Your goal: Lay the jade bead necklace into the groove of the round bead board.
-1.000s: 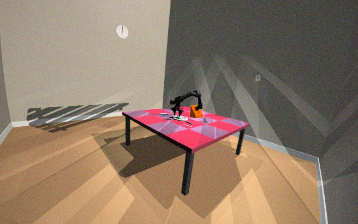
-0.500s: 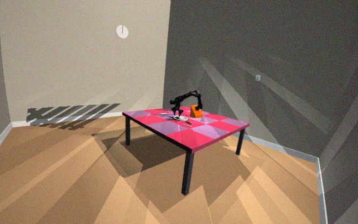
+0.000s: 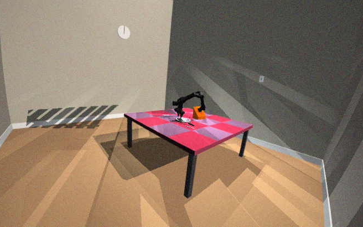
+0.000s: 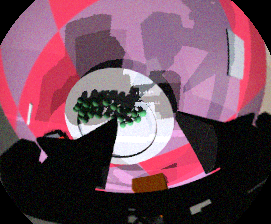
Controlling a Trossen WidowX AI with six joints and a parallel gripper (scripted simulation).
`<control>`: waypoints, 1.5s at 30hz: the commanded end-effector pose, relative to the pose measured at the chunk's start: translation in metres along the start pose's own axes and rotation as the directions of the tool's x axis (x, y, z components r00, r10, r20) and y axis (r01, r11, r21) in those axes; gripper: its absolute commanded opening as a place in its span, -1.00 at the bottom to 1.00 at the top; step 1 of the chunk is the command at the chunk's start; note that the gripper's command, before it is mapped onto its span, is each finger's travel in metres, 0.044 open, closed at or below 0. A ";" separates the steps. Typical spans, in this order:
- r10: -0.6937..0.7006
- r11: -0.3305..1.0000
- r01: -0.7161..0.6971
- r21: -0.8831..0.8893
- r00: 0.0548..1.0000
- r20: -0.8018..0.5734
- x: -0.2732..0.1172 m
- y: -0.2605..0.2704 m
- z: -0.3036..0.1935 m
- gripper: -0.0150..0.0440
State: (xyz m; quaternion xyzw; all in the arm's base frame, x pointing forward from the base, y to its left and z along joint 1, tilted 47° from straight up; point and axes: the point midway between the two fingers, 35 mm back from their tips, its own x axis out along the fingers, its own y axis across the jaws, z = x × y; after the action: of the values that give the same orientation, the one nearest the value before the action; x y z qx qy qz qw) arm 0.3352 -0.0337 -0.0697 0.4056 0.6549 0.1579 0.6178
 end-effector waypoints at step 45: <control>-0.005 0.352 -0.008 0.936 1.000 0.011 0.004 0.004 0.003 -0.08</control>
State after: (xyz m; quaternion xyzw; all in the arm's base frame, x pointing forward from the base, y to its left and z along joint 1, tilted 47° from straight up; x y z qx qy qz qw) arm 0.3409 -0.0327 -0.0665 0.6856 0.6239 -0.2442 0.2848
